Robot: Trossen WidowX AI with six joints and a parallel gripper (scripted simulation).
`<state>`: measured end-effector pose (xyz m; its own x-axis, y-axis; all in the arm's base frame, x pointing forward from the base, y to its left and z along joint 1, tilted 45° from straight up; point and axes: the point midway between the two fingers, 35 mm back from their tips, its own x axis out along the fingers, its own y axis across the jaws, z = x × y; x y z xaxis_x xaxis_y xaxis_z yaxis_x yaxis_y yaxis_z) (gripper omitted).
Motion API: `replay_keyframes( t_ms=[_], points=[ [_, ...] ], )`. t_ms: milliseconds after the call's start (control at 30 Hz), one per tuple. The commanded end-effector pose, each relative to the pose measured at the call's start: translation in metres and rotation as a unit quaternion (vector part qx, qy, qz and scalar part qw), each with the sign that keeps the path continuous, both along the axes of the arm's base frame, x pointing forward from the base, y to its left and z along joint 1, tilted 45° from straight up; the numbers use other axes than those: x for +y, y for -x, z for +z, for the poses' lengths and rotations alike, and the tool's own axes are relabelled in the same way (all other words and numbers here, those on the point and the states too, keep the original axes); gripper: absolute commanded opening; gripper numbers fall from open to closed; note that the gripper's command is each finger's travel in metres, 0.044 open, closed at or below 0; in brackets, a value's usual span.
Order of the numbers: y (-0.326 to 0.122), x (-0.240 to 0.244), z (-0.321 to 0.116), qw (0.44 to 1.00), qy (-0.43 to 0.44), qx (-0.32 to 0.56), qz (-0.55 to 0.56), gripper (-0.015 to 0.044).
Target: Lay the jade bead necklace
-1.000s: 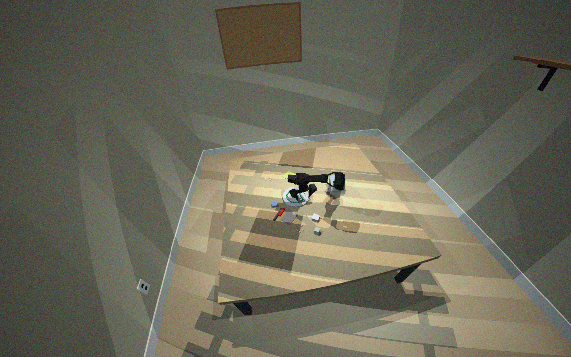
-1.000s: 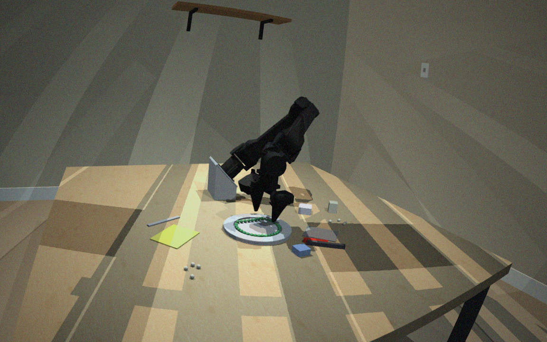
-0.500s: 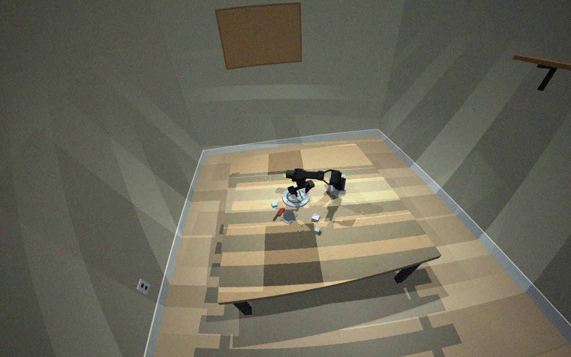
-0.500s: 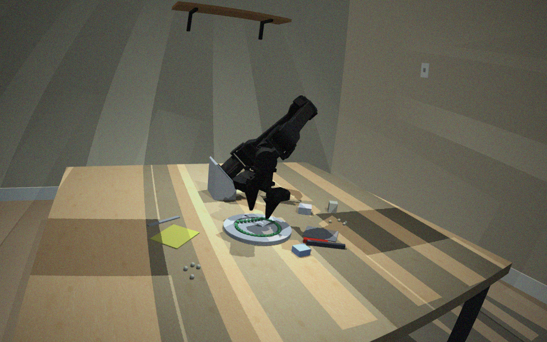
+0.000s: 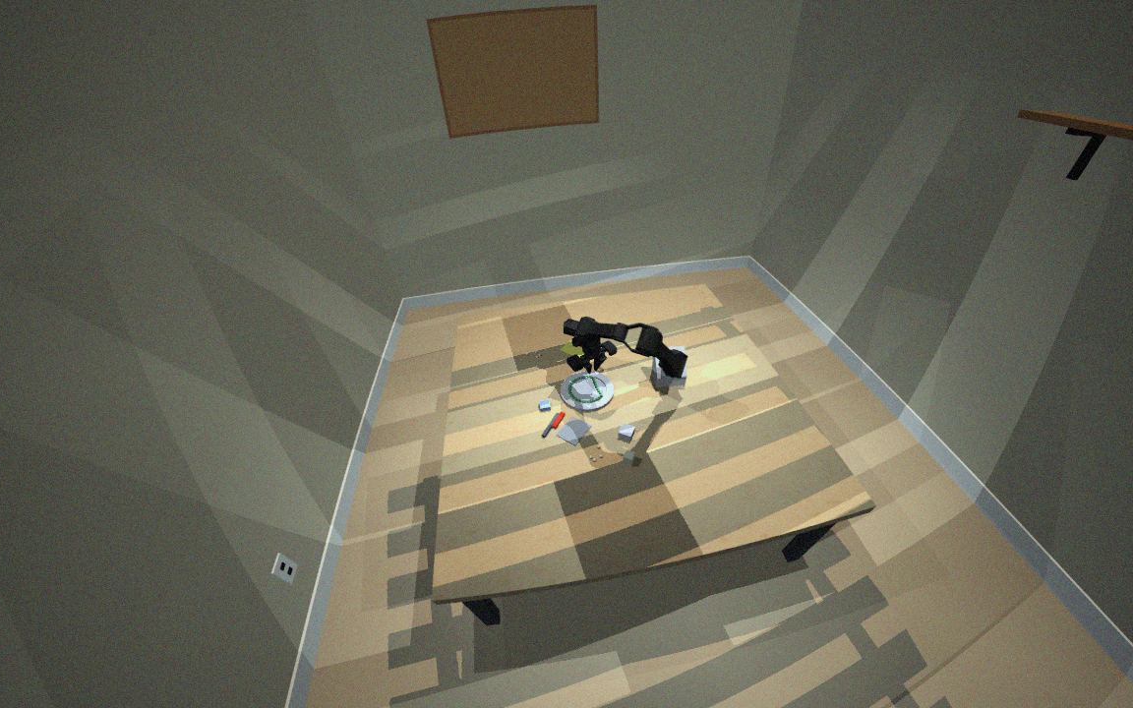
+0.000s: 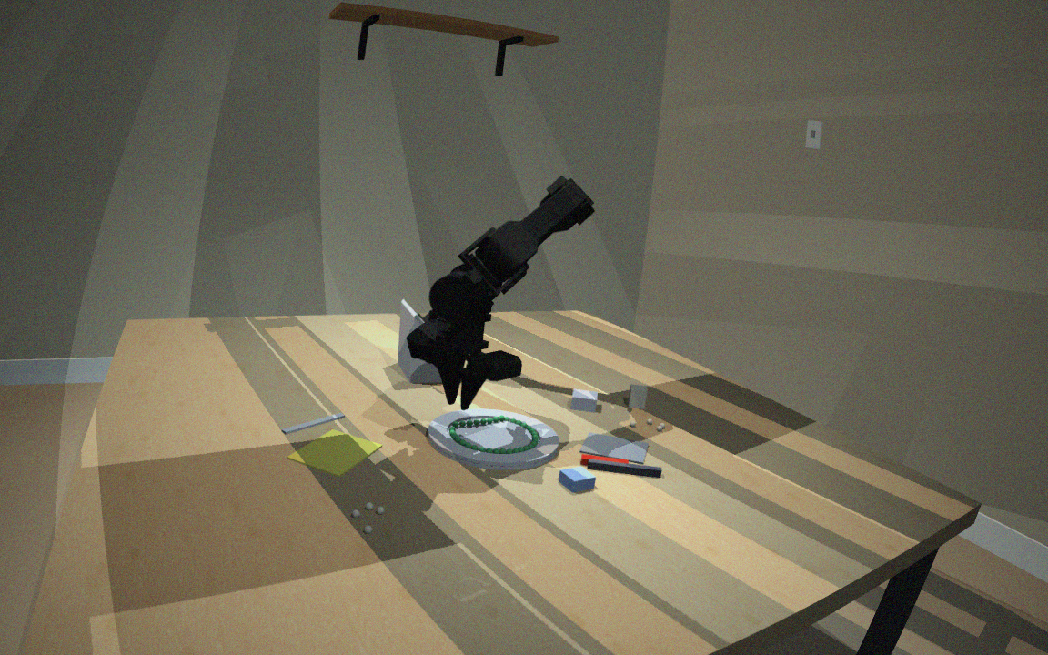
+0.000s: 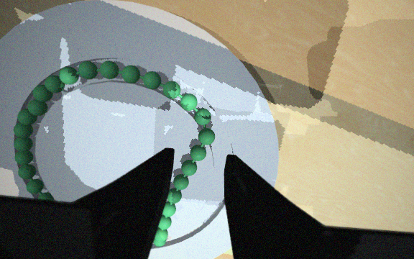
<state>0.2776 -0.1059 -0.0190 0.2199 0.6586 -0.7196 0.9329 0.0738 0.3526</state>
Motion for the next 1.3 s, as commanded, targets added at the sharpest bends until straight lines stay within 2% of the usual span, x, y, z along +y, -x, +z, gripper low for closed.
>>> replay_keyframes(
  t_ms=[0,1067,1200,1267],
  points=[
    [0.001,0.008,-0.008,1.000,-0.008,0.007,0.002,0.0120],
    [-0.004,0.024,-0.025,1.000,-0.008,0.006,0.002,0.0120],
    [-0.005,0.023,-0.023,1.000,-0.004,0.003,0.004,0.0015],
    [-0.005,0.023,-0.023,1.000,-0.004,0.003,0.004,0.0000]
  ],
)
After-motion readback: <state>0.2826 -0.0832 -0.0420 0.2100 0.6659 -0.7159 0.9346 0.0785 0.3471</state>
